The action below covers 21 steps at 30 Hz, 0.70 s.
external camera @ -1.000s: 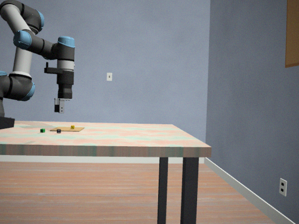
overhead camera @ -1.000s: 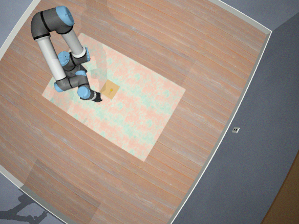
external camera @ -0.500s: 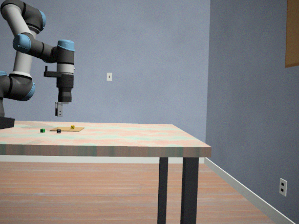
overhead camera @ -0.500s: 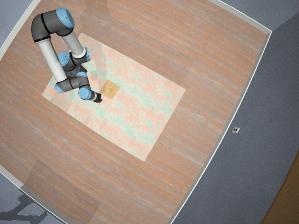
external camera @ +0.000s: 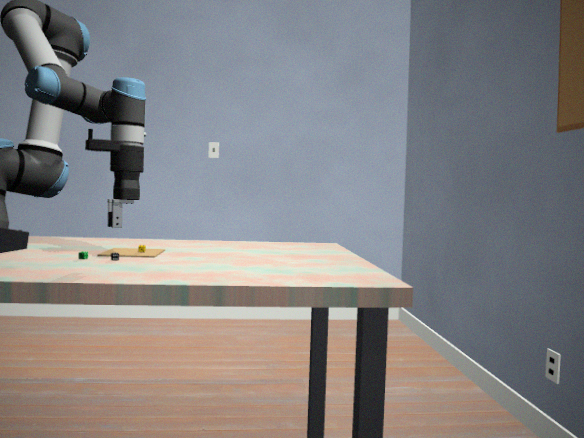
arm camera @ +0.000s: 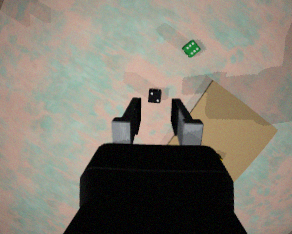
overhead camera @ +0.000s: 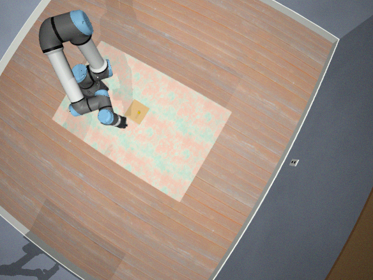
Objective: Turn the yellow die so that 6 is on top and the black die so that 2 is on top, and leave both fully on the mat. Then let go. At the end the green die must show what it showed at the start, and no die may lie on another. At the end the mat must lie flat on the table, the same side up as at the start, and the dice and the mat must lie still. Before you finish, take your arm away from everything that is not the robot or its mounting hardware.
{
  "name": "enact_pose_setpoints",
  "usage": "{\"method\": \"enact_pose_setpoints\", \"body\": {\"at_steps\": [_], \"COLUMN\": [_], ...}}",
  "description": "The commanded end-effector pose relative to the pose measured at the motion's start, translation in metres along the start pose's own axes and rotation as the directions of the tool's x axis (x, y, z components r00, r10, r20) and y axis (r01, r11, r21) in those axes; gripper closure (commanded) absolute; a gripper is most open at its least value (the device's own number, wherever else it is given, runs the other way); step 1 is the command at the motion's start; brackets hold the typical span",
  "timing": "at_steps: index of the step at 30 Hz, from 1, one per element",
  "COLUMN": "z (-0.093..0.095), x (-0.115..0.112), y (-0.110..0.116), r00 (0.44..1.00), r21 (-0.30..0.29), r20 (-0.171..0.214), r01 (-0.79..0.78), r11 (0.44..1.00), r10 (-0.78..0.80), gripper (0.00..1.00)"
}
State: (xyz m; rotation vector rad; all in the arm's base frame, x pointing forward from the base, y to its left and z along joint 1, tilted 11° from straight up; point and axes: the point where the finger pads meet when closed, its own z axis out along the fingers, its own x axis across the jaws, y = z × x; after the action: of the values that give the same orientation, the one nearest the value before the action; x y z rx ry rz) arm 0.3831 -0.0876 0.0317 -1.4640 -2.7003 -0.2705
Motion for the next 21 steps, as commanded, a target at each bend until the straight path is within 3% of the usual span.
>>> {"method": "enact_pose_setpoints", "body": {"at_steps": [1, 21], "z": [0.0007, 0.0065], "x": [-0.0002, -0.0002], "y": [0.0, 0.0], "r00": [1.0, 1.0], "r21": [0.0, 0.0], "r20": [-0.001, -0.001], "r01": [-0.001, -0.001], "r11": [1.0, 1.0], "r10": [0.001, 0.001], "gripper": [0.36, 0.36]}}
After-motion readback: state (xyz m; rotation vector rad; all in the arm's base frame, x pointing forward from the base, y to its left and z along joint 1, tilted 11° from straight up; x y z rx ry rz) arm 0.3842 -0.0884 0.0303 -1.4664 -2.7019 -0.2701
